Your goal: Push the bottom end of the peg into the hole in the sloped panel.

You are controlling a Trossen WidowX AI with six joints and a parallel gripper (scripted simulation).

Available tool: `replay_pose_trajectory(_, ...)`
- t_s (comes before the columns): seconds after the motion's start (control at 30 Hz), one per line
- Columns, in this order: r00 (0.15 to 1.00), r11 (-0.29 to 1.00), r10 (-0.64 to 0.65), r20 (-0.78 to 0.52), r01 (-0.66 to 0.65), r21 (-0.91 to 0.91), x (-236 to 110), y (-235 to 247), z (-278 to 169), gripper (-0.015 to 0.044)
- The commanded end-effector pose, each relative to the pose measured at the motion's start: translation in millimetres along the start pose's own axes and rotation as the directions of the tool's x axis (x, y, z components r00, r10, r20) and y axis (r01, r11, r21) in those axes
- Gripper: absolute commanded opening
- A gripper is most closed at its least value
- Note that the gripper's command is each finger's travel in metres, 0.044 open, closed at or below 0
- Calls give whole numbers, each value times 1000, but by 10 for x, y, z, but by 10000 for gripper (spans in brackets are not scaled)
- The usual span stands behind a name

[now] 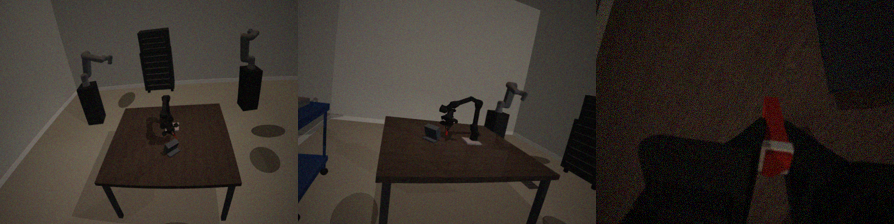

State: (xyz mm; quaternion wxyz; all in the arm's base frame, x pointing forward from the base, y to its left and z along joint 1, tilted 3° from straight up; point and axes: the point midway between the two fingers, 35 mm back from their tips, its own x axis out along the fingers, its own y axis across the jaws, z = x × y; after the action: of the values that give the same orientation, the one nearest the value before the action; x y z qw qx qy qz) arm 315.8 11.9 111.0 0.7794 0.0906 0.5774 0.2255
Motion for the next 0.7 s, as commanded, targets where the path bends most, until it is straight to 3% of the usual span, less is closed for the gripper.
replay_pose_trajectory(0.0,1000,1000,12,18,-12,-13,-10,-22,2,0)
replay_pose_trajectory(0.67,991,996,48,121,-38,-80,-103,-204,-2,0)
